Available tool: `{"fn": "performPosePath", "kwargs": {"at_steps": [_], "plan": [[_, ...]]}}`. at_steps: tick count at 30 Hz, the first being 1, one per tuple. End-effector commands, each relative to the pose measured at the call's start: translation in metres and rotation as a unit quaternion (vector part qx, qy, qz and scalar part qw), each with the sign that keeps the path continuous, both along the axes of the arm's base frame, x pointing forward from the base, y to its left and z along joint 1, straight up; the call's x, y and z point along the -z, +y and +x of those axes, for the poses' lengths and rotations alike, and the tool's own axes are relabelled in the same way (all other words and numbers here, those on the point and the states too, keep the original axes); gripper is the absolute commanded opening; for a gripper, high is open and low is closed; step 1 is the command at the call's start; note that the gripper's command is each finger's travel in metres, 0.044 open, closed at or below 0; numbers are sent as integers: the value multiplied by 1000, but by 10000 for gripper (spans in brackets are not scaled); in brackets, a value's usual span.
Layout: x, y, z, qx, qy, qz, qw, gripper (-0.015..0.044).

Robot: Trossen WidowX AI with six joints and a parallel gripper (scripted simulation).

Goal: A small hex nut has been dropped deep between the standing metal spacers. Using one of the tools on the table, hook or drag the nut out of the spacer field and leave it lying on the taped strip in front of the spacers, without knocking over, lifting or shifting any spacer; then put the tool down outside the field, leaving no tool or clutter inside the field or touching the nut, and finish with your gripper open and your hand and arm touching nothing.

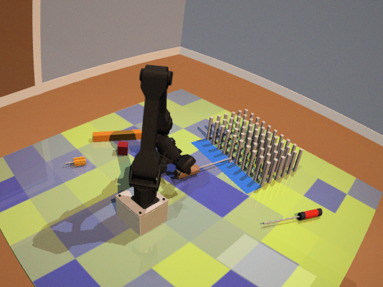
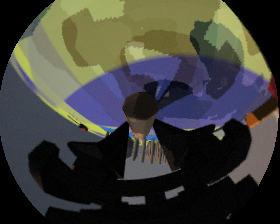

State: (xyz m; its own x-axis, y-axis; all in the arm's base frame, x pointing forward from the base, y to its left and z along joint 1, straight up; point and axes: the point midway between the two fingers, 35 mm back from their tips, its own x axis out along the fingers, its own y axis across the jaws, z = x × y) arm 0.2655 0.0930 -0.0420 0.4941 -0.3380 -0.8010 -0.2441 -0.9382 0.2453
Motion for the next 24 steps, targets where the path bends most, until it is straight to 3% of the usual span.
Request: {"fn": "performPosePath", "kwargs": {"at_steps": [1, 24], "plan": [[0, -1, -3, 2, -1, -2, 1000, 0], [-14, 0, 0, 2, -2, -2, 1000, 0]]}}
